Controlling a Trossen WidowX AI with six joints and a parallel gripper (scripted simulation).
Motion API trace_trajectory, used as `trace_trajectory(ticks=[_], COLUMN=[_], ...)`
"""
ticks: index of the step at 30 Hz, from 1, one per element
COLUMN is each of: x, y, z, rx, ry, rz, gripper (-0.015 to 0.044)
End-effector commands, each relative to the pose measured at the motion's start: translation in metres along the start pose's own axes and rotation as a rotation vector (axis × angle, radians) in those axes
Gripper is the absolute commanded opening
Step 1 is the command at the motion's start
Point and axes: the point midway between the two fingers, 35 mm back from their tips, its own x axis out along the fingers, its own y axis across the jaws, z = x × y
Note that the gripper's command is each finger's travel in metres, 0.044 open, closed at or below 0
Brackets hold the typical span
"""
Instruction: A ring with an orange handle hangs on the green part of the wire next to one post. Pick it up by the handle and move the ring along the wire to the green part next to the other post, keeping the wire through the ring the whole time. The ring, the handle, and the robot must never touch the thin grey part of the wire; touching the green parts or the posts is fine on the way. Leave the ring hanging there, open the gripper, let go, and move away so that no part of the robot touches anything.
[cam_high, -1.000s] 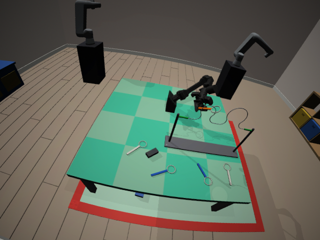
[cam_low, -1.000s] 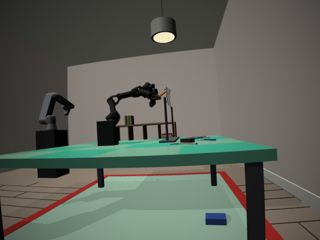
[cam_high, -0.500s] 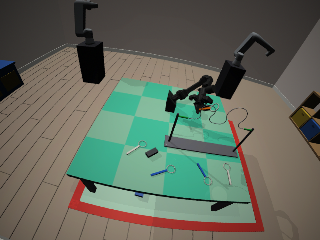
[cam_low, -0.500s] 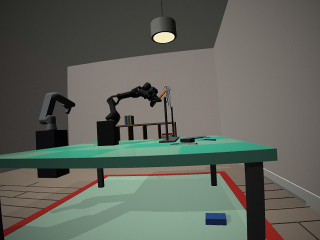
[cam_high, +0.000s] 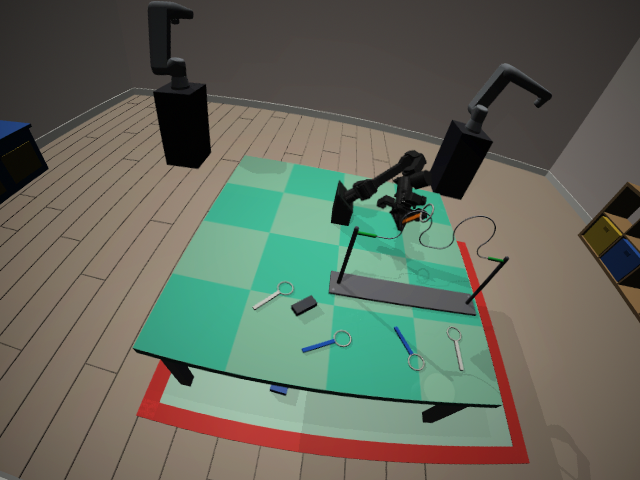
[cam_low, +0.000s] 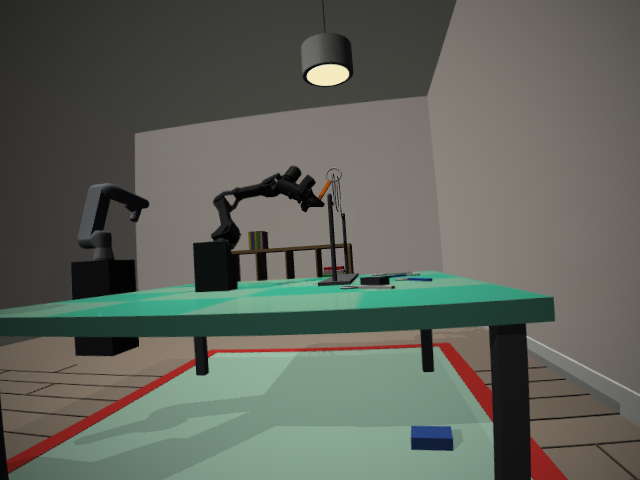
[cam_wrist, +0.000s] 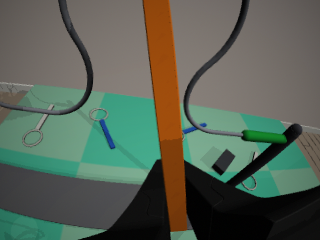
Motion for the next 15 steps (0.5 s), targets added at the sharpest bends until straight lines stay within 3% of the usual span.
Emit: trace_trajectory(ticks=[1, 15], x=[0.001, 0.001], y=[0.005, 0.024], z=[-0.001, 0.002], rx=[0.063, 0.315], ry=[-0.006, -0.039], rz=[0.035, 0.173], gripper=[-0.015, -0.015])
